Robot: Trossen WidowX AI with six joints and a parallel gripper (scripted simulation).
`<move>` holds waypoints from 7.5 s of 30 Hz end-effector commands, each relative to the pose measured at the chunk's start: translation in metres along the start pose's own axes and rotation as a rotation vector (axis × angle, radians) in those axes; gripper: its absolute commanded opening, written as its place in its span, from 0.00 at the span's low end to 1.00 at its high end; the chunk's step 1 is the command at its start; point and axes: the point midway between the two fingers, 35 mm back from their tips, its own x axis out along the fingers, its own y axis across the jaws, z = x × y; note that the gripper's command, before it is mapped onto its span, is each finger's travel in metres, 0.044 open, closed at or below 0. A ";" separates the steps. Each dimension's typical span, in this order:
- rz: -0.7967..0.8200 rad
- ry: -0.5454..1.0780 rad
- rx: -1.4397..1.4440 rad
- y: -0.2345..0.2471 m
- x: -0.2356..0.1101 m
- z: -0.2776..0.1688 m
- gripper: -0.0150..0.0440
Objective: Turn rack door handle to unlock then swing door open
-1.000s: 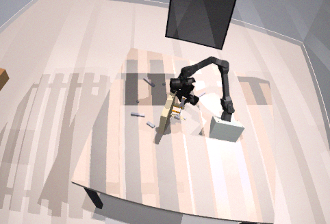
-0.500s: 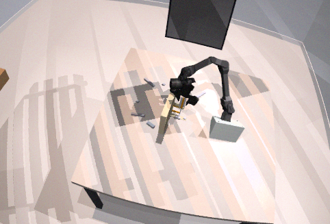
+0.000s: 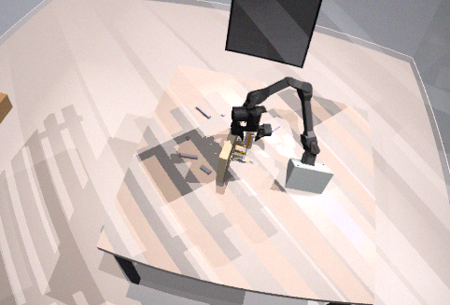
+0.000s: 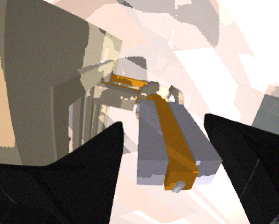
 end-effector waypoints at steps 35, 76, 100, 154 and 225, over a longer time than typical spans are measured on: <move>0.001 0.000 -1.866 0.000 0.000 0.000 0.74; 0.000 0.000 -2.981 0.000 0.000 0.000 0.36; 0.001 0.000 -2.743 -0.009 0.000 -0.008 0.28; 0.004 0.005 -1.935 -0.061 0.000 -0.099 0.28; 0.008 0.011 -1.060 -0.032 -0.002 -0.239 0.28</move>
